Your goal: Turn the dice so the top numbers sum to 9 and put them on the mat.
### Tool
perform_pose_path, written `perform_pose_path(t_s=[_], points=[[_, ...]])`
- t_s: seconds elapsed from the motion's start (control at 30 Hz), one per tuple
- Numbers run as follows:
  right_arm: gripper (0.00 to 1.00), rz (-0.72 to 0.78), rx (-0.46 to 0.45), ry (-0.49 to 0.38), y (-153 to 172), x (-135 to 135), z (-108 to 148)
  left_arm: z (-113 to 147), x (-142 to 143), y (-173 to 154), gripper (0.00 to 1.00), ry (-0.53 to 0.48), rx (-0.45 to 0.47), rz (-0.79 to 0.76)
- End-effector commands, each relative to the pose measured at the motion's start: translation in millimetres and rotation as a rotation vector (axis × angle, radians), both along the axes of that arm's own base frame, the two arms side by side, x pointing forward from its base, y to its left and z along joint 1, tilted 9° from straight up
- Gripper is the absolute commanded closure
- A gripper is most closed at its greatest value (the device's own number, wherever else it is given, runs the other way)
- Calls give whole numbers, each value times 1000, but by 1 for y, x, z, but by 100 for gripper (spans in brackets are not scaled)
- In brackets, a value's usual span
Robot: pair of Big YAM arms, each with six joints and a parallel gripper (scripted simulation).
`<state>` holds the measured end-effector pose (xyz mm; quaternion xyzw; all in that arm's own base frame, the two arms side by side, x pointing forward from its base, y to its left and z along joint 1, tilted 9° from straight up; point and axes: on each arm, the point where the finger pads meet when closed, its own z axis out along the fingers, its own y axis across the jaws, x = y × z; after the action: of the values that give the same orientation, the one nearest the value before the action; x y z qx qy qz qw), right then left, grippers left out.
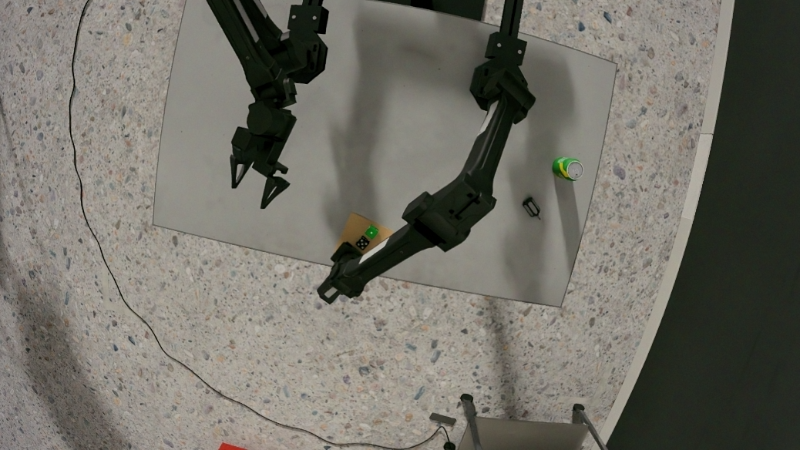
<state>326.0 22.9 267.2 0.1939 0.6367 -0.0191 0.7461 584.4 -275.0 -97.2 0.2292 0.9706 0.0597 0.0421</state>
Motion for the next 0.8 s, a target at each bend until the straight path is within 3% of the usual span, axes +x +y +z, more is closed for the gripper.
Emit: perform_pose_path(t_s=[0.0,0.53,0.6,0.63,0.77], points=[[0,0,3,-7,0,1,3,40,20,0,55,-53,-30,28],[0,0,3,-7,0,1,3,120,11,-26,55,-74,-43,2],[0,0,3,-7,0,1,3,120,11,-26,55,-74,-43,2],[0,0,3,-7,0,1,3,72,-15,-12,55,16,7,2],[0,0,3,-7,0,1,3,79,-11,-15,55,6,1,0]])
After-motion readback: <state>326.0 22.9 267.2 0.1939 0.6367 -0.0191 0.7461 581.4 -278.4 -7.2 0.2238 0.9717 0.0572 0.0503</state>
